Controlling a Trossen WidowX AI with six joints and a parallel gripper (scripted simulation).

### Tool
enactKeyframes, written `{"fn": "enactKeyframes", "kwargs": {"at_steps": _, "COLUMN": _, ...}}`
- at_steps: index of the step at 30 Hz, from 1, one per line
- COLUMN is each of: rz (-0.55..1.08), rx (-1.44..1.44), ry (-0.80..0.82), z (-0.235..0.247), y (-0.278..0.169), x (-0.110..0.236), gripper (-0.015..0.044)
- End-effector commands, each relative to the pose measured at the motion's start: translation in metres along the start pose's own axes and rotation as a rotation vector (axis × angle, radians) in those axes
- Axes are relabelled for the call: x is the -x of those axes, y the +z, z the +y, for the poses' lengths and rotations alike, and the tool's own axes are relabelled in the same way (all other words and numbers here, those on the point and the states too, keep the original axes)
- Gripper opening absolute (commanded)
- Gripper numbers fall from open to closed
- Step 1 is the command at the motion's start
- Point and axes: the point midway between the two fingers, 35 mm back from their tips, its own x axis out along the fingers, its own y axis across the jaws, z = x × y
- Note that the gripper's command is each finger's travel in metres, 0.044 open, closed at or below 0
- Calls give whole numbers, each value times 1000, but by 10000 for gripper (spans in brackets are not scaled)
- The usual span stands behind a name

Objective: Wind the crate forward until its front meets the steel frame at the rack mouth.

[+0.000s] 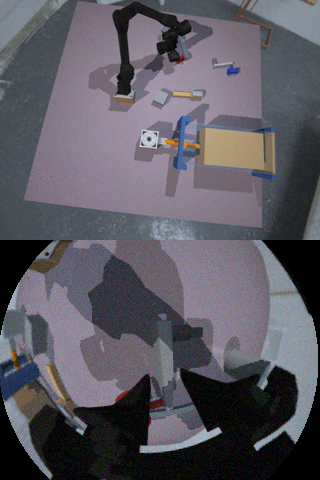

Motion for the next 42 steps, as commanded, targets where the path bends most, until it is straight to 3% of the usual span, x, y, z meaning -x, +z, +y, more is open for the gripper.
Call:
{"fn": "enactKeyframes", "kwargs": {"at_steps": 1, "rz": 0, "rx": 2, "ry": -1, "z": 0, "y": 0, "x": 1, "gripper": 180}}
{"fn": "enactKeyframes", "kwargs": {"at_steps": 22, "rz": 0, "rx": 2, "ry": -1, "z": 0, "y": 0, "x": 1, "gripper": 40}}
{"fn": "enactKeyframes", "kwargs": {"at_steps": 24, "rz": 0, "rx": 2, "ry": -1, "z": 0, "y": 0, "x": 1, "gripper": 0}}
{"fn": "enactKeyframes", "kwargs": {"at_steps": 28, "rz": 1, "rx": 2, "ry": 1, "z": 0, "y": 0, "x": 3, "gripper": 0}}
{"fn": "enactKeyframes", "kwargs": {"at_steps": 32, "rz": 16, "rx": 2, "ry": 16, "z": 1, "y": -6, "x": 37, "gripper": 0}}
{"fn": "enactKeyframes", "kwargs": {"at_steps": 37, "rz": 48, "rx": -1, "ry": 46, "z": -1, "y": -1, "x": 112, "gripper": 0}}
{"fn": "enactKeyframes", "kwargs": {"at_steps": 42, "rz": 52, "rx": -1, "ry": 49, "z": -2, "y": 2, "x": 123, "gripper": 0}}
